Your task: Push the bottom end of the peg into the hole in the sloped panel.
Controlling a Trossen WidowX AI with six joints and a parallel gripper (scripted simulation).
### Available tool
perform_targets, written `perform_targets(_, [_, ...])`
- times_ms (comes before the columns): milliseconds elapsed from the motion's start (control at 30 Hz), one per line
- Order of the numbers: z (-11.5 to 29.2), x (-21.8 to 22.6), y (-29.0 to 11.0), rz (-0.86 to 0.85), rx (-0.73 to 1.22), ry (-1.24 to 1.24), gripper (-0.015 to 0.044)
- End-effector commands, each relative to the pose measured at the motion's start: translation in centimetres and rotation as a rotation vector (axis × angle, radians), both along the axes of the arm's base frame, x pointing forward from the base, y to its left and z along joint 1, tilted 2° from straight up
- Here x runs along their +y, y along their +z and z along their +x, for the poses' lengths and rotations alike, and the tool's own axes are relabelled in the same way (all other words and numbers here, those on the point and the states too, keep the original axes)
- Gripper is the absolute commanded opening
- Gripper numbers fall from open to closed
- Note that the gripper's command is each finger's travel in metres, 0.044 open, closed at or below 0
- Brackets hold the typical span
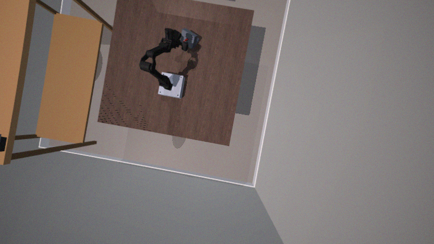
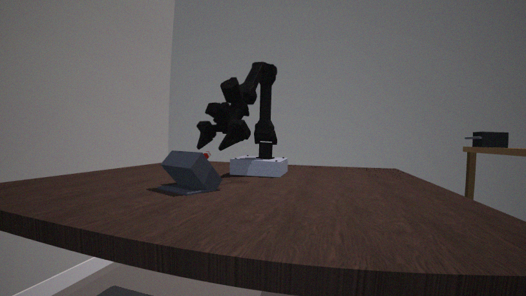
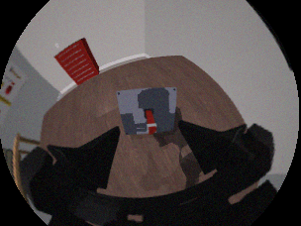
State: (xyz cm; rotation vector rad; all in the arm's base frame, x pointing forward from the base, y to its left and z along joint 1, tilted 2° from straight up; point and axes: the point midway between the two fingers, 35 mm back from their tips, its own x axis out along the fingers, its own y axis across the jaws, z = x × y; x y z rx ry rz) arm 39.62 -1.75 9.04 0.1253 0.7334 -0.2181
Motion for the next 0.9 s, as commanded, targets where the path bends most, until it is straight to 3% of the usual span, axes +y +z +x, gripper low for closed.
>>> perform_targets(0, [-0.3, 0.0, 0.5, -0.001, -0.006, -0.007, 0.0440])
perform_targets(867, [-2.5, 0.6, 2.6, 0.000, -0.004, -0.003, 0.0440])
